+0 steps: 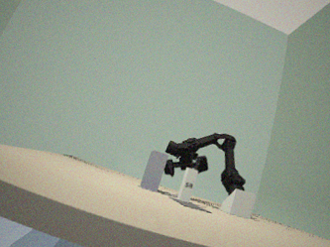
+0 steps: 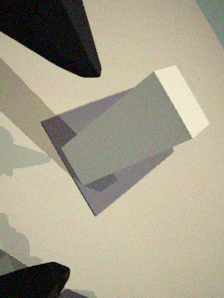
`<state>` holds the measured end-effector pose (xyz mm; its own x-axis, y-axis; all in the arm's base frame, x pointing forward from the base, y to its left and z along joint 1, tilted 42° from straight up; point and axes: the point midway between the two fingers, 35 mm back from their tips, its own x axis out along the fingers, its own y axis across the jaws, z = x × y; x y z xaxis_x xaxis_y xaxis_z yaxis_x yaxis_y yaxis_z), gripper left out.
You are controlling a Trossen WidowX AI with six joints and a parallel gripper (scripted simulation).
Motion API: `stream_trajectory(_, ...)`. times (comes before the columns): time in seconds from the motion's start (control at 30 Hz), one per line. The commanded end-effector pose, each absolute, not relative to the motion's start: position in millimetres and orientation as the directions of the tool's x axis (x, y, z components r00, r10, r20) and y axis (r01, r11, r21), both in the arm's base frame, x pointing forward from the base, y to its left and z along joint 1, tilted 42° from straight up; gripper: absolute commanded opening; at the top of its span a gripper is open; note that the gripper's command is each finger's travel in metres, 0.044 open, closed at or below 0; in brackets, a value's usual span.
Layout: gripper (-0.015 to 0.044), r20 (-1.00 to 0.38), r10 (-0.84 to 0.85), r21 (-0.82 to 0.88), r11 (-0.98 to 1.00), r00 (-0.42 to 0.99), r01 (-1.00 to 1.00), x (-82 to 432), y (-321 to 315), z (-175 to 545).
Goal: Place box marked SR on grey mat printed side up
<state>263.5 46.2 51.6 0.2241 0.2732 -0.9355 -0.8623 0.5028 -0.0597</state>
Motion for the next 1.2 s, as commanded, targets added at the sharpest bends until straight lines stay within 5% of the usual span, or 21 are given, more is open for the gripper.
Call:
stream_trajectory(0.0, 0.044, -0.939, 0.271, -0.052, 0.502, 0.213, -0.863, 261.6, 45.3, 40.9)
stream_trajectory(1.17, 0.044, -0.937, 0.272, -0.056, 0.504, 0.219, -0.862, 260.5, 44.2, 12.6)
